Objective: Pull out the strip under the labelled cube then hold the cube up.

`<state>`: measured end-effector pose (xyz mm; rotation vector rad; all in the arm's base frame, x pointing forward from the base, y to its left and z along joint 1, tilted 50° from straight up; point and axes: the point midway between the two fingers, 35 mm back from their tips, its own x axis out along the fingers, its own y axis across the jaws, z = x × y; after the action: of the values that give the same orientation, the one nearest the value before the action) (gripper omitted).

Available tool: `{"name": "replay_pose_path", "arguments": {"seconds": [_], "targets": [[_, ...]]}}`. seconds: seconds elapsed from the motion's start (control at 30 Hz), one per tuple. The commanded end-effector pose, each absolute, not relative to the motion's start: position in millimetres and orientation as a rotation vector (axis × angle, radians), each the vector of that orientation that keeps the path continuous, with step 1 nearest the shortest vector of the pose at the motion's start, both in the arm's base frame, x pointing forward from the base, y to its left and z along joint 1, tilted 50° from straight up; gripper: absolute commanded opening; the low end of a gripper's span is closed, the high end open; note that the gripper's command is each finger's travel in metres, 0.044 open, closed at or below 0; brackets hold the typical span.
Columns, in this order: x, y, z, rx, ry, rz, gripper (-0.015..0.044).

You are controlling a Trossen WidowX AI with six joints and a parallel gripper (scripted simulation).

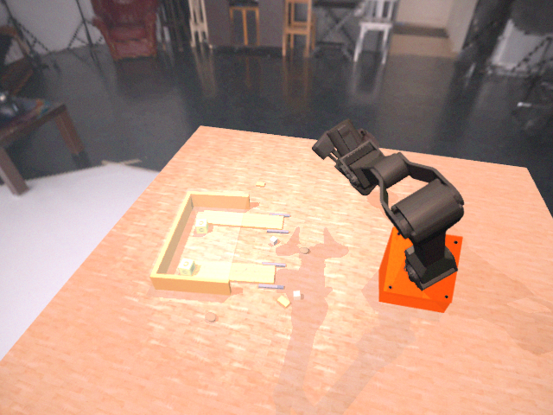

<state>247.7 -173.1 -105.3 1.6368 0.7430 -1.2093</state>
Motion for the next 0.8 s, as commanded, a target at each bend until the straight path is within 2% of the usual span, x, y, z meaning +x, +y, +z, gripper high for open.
{"name": "replay_pose_path", "arguments": {"seconds": [0.0, 0.37, 0.77], "targets": [[291, -130, -51, 1.397, 0.863, -0.570, 0.0400], [317, -54, 45, 0.823, 0.692, 0.306, 0.0400], [317, -53, 47, 0.811, 0.686, 0.320, 0.0400]]}}
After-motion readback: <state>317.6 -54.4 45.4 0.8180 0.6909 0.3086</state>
